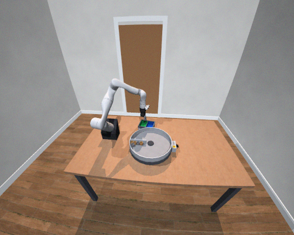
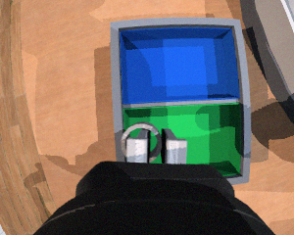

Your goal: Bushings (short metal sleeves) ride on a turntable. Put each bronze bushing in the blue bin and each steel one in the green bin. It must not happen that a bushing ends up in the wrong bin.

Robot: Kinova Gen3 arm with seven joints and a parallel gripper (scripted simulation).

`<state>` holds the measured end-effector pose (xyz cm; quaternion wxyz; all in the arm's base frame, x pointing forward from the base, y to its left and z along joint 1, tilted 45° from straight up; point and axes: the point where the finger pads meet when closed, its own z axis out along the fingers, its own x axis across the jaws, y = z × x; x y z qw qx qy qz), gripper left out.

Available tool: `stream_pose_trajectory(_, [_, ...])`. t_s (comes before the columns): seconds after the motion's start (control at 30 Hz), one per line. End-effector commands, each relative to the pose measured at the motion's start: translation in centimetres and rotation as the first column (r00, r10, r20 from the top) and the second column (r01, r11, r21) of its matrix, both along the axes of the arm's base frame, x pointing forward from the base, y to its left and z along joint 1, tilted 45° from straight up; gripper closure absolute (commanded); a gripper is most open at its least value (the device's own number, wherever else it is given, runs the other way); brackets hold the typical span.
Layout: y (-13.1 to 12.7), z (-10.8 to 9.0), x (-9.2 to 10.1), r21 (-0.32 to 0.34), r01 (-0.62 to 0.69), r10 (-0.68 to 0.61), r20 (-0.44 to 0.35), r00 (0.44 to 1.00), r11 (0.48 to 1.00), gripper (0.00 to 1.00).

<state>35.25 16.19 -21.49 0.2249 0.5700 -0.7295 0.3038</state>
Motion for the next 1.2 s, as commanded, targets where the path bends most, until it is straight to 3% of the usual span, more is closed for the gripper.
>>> stream_pose_trajectory(0.0, [-1.1,-0.8,0.0,-0.007,0.004,-0.004,-0.001,1.0,1.0,1.0])
stream_pose_trajectory(1.17, [-2.4,-2.1,0.0,-0.006,0.004,-0.004,-0.001,1.0,1.0,1.0])
